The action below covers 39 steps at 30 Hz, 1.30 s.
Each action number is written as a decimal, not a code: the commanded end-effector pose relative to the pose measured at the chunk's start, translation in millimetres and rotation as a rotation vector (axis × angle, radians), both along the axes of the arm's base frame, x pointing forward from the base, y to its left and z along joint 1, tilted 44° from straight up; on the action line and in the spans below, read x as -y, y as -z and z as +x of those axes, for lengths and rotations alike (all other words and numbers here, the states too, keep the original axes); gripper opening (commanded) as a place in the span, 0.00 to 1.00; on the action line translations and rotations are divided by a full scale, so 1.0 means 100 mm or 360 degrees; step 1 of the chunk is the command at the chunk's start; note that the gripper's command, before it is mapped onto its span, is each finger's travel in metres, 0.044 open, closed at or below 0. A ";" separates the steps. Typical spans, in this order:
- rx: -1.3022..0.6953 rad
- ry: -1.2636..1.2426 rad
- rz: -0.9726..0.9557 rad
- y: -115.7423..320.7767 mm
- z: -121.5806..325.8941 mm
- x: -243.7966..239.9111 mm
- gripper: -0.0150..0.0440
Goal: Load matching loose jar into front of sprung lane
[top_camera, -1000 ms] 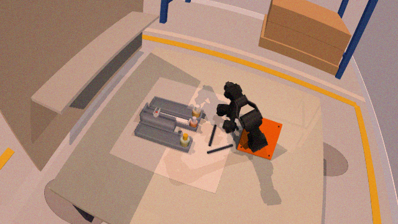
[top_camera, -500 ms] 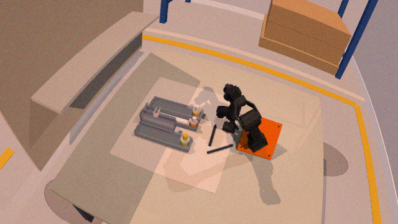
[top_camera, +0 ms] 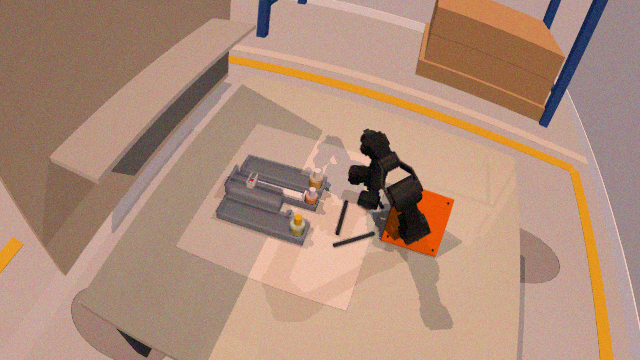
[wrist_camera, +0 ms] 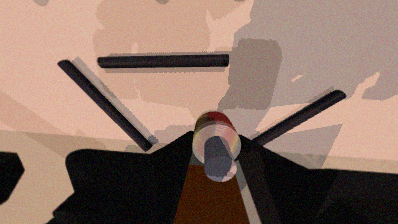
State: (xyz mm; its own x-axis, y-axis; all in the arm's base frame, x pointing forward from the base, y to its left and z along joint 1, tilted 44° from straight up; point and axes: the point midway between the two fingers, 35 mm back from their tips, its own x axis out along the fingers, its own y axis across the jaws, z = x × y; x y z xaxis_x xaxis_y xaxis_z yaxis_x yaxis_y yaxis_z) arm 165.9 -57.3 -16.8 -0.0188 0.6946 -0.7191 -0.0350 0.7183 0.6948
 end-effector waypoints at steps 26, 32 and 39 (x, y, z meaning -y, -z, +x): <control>0.0034 -0.0015 -0.0045 -0.62 0.50 0.39 0.25; 0.0050 -0.0025 -0.0045 -0.59 0.81 0.24 0.25; 0.0069 -0.0043 -0.0027 -0.57 1.15 0.01 0.25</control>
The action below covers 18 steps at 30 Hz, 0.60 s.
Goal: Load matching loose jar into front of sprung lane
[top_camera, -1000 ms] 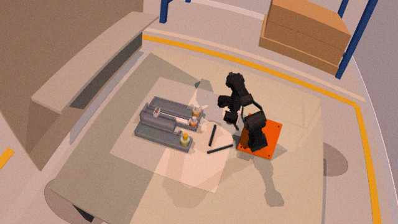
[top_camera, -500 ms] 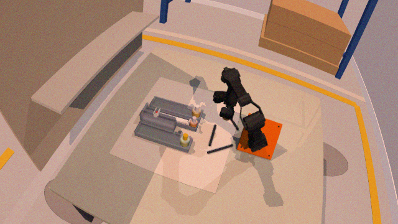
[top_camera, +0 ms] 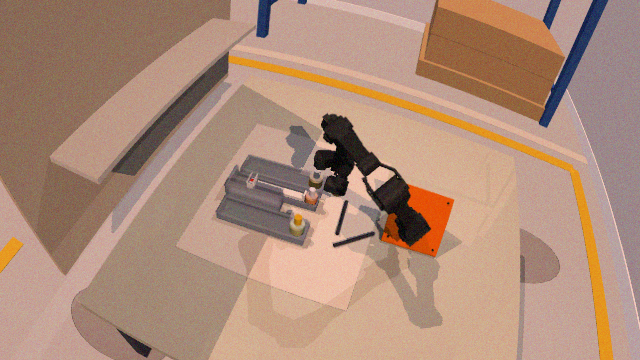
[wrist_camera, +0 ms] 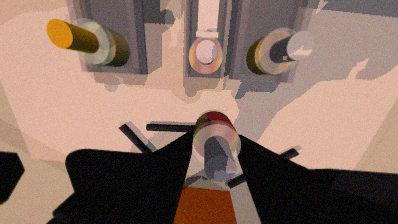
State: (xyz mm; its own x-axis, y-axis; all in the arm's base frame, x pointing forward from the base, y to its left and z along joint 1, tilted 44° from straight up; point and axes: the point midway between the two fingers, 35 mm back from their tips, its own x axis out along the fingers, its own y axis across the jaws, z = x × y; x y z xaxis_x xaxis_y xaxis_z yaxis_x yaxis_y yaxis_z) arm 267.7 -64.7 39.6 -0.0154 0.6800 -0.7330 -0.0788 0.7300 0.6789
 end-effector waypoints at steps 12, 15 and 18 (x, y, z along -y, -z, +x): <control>0.0025 -0.0007 0.0021 0.09 0.29 -0.29 0.25; 0.0025 -0.0007 0.0022 0.16 0.28 -0.37 0.25; 0.0025 -0.0007 0.0022 0.18 0.28 -0.38 0.25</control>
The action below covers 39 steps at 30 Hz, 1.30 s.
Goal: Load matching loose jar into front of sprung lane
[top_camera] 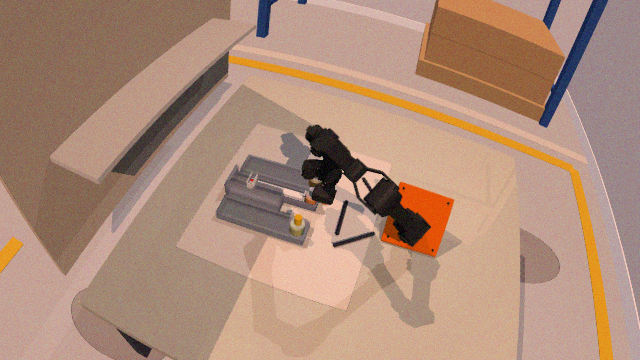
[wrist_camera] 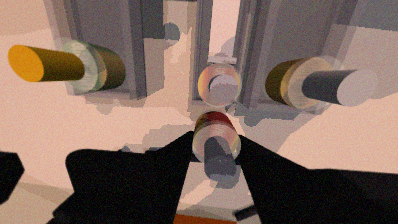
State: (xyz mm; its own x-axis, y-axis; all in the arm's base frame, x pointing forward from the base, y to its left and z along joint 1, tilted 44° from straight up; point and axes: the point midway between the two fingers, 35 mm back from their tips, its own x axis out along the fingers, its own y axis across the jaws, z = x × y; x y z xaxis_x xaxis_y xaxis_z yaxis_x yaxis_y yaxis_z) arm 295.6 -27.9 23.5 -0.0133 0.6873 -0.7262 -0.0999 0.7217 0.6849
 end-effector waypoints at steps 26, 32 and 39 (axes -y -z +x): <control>0.0000 0.0015 0.0005 0.02 0.09 -0.02 0.25; 0.0001 0.0015 0.0005 0.02 0.11 -0.02 0.25; 0.0001 0.0015 0.0005 0.01 0.14 -0.02 0.25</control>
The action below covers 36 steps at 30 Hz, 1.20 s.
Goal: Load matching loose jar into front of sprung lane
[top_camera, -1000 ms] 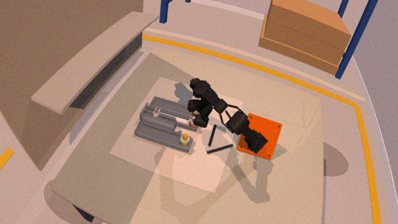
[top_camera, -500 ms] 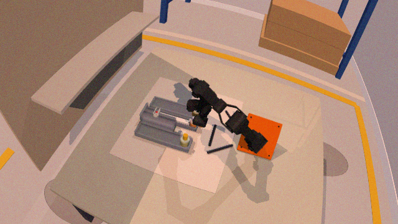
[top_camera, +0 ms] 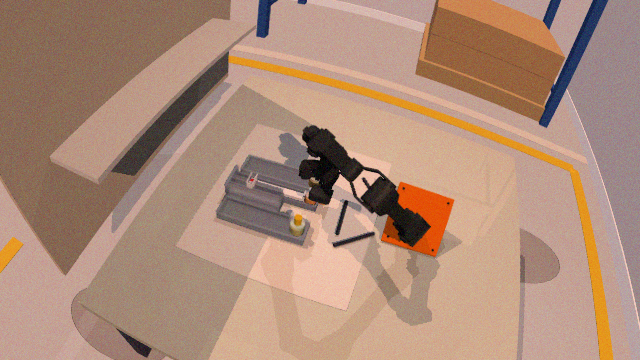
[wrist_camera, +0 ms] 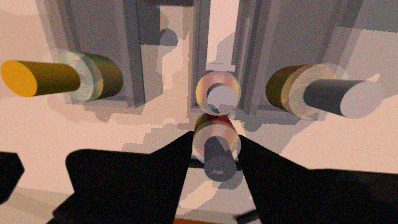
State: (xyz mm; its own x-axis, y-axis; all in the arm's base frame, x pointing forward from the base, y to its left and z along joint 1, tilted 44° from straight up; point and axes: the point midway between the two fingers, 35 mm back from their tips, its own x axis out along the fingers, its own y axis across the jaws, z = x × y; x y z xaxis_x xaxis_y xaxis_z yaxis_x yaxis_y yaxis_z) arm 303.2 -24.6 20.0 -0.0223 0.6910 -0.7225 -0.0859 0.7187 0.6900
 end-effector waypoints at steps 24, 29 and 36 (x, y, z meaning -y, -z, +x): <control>0.0028 0.0009 -0.0003 -0.03 0.15 0.01 0.25; 0.0028 0.0009 -0.0003 -0.03 0.17 0.01 0.25; 0.0028 0.0009 -0.0003 -0.04 0.20 0.00 0.25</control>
State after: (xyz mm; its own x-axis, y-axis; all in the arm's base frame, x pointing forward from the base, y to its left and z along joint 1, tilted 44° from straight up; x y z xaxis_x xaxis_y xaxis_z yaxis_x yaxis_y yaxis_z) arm 313.8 -24.0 20.4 -0.0317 0.6898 -0.7233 -0.0798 0.7196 0.6897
